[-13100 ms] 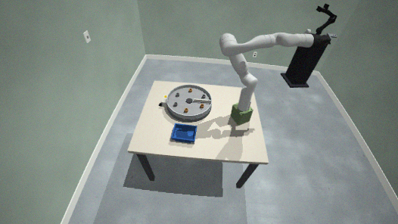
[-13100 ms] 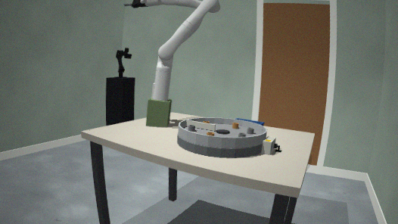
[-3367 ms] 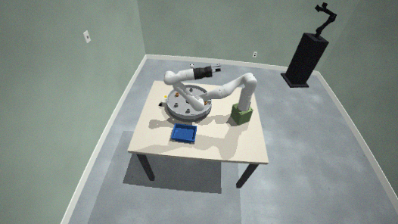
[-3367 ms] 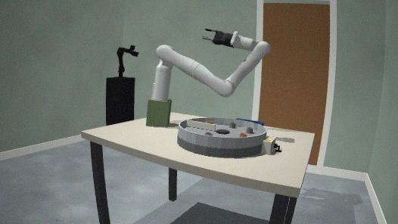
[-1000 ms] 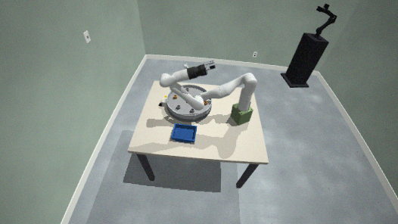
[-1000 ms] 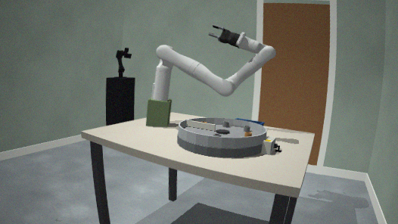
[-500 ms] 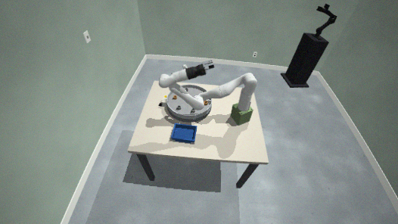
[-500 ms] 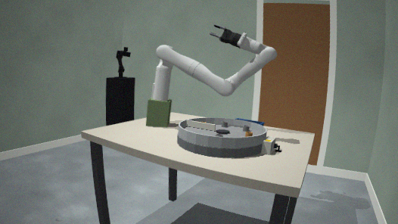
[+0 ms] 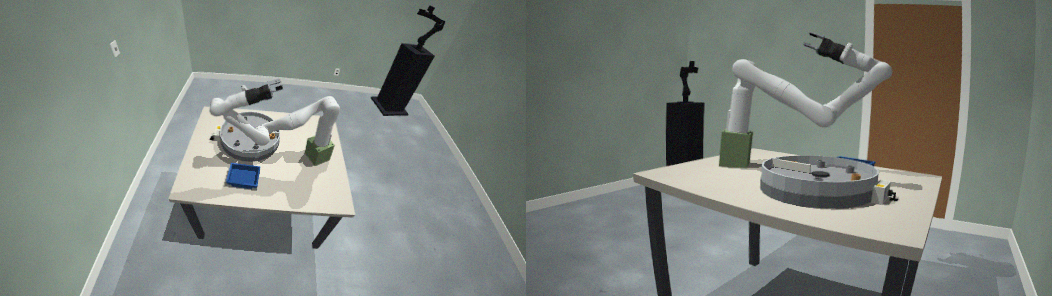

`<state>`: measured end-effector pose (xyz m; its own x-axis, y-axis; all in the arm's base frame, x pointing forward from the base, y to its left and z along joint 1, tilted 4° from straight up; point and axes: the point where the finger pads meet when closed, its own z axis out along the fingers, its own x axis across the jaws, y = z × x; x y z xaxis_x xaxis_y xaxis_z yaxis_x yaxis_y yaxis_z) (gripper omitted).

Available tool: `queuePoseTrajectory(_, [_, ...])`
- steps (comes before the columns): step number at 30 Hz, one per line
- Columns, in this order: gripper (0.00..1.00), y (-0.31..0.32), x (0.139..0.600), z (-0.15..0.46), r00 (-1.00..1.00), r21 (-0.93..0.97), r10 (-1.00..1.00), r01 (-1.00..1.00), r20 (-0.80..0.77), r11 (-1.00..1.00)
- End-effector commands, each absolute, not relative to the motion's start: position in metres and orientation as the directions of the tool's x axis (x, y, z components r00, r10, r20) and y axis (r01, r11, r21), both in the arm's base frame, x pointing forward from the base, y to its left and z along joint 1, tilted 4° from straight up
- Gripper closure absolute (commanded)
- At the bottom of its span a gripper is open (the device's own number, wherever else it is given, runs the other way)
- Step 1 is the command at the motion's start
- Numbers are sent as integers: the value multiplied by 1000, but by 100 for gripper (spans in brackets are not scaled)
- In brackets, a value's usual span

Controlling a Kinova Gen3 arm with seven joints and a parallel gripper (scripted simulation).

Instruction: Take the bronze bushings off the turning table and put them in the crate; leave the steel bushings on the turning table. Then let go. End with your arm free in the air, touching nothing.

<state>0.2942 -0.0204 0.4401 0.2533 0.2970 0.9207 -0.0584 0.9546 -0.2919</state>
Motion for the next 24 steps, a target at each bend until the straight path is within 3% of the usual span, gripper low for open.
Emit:
queuePoseTrajectory(1, [0,-23,318,416,213,-296,298,-42,930,954])
queuePoseTrajectory(3, [0,-25,335,400,188,-299,300,-32,935,954])
queuePoseTrajectory(15, [0,-25,335,400,188,-299,300,-32,935,954])
queuePoseTrajectory(16, [0,-21,301,432,239,-294,297,-53,924,954])
queuePoseTrajectory(20, [0,-25,332,397,188,-299,300,-32,935,954])
queuePoseTrajectory(24, [0,-25,332,397,188,-299,300,-32,935,954])
